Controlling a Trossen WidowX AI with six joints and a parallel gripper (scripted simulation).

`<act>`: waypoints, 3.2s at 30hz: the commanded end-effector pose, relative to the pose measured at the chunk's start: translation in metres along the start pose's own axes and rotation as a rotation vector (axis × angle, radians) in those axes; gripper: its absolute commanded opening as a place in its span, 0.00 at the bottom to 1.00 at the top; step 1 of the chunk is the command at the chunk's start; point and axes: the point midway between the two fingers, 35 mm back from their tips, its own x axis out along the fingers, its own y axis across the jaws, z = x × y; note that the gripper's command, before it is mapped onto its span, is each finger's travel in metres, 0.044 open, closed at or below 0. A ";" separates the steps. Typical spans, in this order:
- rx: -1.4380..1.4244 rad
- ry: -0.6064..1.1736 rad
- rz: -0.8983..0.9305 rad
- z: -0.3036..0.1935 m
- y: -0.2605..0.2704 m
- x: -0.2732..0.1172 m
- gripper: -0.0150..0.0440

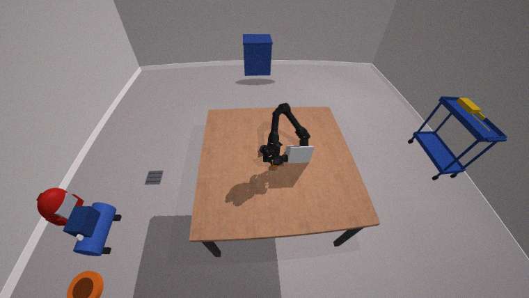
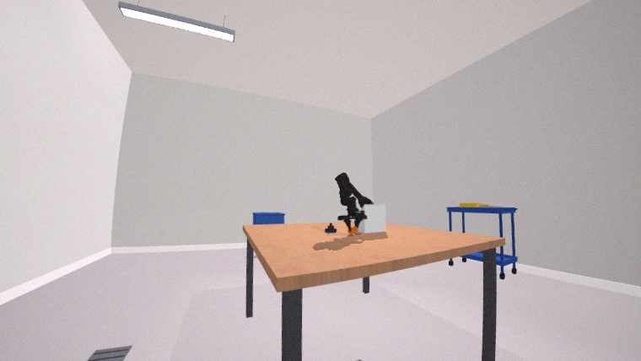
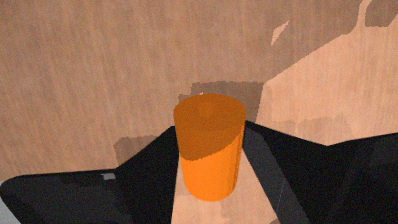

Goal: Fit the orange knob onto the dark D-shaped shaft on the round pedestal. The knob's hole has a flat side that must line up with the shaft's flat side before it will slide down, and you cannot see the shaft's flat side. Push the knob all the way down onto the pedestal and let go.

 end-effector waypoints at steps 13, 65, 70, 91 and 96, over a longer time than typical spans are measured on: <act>-0.003 -0.248 0.000 -0.015 0.001 -0.007 0.56; -0.006 -0.963 0.008 -0.062 0.002 -0.006 0.56; -0.005 -0.932 0.007 -0.064 0.002 -0.007 0.56; -0.005 -0.941 0.010 -0.062 0.002 -0.007 0.69; -0.005 -0.941 0.010 -0.062 0.002 -0.007 0.69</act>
